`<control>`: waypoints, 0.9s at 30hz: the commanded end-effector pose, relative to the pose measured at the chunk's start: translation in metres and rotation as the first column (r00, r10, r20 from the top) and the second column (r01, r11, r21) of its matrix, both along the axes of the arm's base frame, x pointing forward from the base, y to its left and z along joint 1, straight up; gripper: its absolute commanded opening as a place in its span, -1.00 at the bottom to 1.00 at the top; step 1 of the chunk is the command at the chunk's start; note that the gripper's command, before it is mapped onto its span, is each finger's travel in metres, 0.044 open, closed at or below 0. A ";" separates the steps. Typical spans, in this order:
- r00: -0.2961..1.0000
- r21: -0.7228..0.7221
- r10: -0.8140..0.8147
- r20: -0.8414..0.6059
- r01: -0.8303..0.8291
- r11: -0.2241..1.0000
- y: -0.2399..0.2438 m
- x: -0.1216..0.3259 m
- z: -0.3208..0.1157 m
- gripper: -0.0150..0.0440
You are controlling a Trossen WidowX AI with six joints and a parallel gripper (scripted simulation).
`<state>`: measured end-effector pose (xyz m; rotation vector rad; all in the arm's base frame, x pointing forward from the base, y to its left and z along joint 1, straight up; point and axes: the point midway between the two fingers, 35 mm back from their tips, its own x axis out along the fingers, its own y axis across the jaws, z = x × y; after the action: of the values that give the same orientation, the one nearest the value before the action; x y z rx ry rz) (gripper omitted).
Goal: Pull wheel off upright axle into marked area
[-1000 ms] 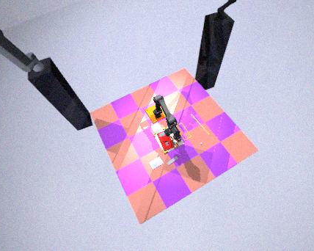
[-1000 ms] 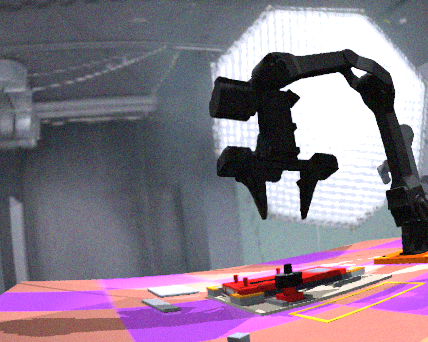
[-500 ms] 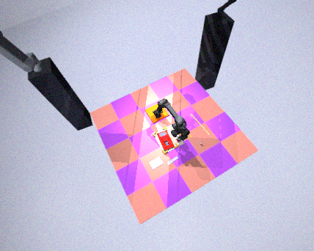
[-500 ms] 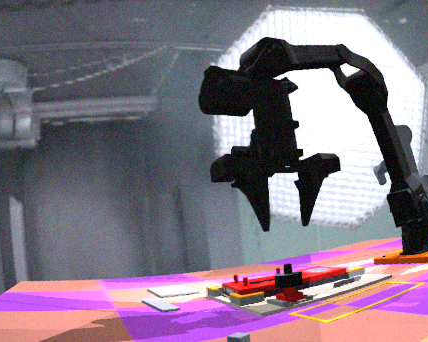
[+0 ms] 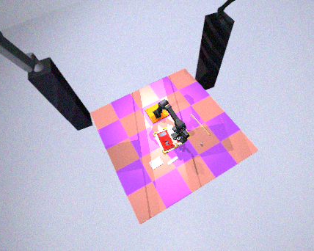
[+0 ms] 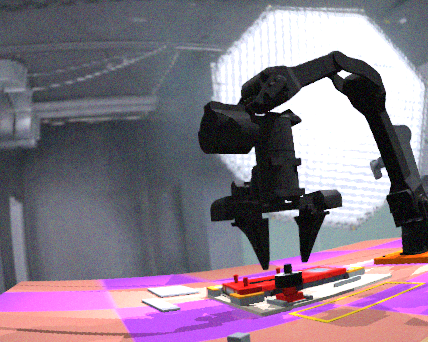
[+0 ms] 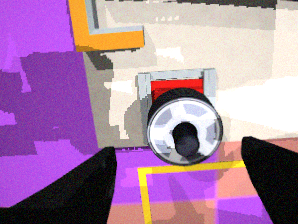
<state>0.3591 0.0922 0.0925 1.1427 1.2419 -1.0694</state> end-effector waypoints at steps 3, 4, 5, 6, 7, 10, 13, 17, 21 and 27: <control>1.000 -0.008 0.004 -0.013 -0.004 1.000 -0.003 -0.003 -0.024 0.53; 1.000 -0.008 0.004 -0.013 -0.004 1.000 -0.003 -0.003 -0.024 0.53; 1.000 -0.008 0.004 -0.013 -0.004 1.000 -0.003 -0.003 -0.024 0.53; 1.000 -0.008 0.004 -0.013 -0.004 1.000 -0.003 -0.003 -0.024 0.53; 1.000 -0.008 0.004 -0.013 -0.004 1.000 -0.003 -0.003 -0.024 0.53; 1.000 -0.003 0.000 -0.011 0.000 1.000 -0.002 -0.002 -0.021 0.26; 1.000 -0.003 0.000 -0.011 0.000 1.000 -0.002 -0.002 -0.021 0.19; 1.000 -0.003 0.000 -0.011 0.000 1.000 -0.002 -0.002 -0.021 0.10; 1.000 -0.003 0.000 -0.011 0.000 1.000 -0.002 -0.002 -0.020 -0.12; 1.000 -0.003 0.000 -0.011 0.000 1.000 -0.002 -0.002 -0.019 -0.49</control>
<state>0.3571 0.0905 0.0722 1.1367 1.2479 -1.0778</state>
